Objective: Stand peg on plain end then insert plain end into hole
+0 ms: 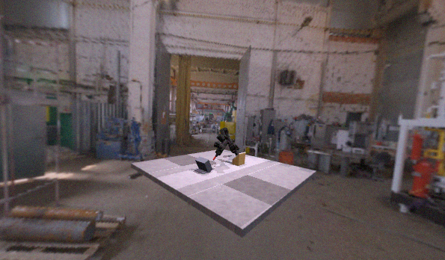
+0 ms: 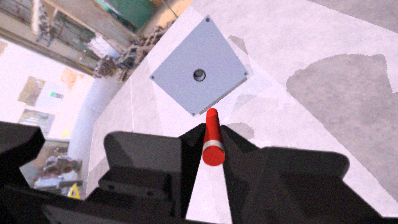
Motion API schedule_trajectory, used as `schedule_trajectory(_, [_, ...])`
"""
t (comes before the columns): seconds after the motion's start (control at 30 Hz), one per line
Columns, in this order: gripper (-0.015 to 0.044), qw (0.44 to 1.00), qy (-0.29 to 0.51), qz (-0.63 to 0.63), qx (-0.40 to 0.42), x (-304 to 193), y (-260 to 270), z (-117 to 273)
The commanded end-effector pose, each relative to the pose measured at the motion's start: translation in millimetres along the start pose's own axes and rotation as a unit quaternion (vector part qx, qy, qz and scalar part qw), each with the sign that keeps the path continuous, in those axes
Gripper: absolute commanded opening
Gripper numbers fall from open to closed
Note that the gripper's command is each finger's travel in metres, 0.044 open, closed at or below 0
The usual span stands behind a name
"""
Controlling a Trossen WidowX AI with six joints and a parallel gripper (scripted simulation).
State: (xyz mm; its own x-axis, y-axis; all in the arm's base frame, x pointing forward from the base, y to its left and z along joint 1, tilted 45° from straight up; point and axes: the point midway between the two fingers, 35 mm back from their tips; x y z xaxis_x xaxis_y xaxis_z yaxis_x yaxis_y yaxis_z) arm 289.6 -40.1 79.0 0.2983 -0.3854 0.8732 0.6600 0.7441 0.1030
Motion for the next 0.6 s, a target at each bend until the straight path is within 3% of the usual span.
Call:
schedule_trajectory(0.0, [0.0000,1.000,-0.004,0.002,0.008,-0.8,0.8,0.7])
schedule_trajectory(0.57, [0.0000,0.999,-0.022,0.000,0.027,1.4,5.6,-3.4])
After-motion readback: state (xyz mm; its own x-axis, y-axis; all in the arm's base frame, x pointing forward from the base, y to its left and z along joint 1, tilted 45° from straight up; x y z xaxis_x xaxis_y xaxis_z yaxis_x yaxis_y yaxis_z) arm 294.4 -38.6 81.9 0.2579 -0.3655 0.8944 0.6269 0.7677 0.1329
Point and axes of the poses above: the point midway between the two fingers, 35 mm back from their tips, its own z axis back along the fingers, its own y axis across the jaws, x = y × z, and after that the axes turned 12 degrees about -z, right-handed
